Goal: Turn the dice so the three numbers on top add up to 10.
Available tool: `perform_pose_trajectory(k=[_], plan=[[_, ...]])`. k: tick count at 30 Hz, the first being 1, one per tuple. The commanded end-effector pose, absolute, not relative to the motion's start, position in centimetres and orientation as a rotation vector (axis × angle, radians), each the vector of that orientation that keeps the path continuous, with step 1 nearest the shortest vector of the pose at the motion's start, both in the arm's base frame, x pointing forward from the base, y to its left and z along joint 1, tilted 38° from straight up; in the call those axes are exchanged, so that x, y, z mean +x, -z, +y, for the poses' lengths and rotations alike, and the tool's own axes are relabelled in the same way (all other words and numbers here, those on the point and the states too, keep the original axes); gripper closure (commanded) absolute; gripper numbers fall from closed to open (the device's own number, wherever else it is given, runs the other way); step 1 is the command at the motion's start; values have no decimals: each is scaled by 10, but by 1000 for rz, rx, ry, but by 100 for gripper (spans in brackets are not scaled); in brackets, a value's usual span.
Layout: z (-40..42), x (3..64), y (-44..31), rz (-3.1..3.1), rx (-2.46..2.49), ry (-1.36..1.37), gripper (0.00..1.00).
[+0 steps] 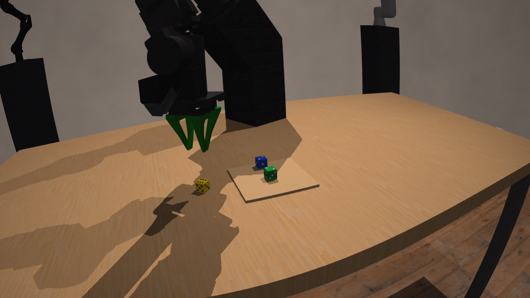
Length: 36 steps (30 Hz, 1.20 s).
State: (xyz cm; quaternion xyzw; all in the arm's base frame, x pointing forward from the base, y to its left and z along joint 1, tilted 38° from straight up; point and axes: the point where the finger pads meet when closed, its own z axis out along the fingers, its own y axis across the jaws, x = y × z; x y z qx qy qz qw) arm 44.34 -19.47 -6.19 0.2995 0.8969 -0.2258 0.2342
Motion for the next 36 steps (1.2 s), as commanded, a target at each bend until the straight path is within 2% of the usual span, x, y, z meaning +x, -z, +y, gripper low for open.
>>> perform_pose_trajectory(k=[1, 36], plan=[[-194, 450, 59, 2451, 797, 616, 66], [-202, 451, 67, 2454, 808, 619, 66]])
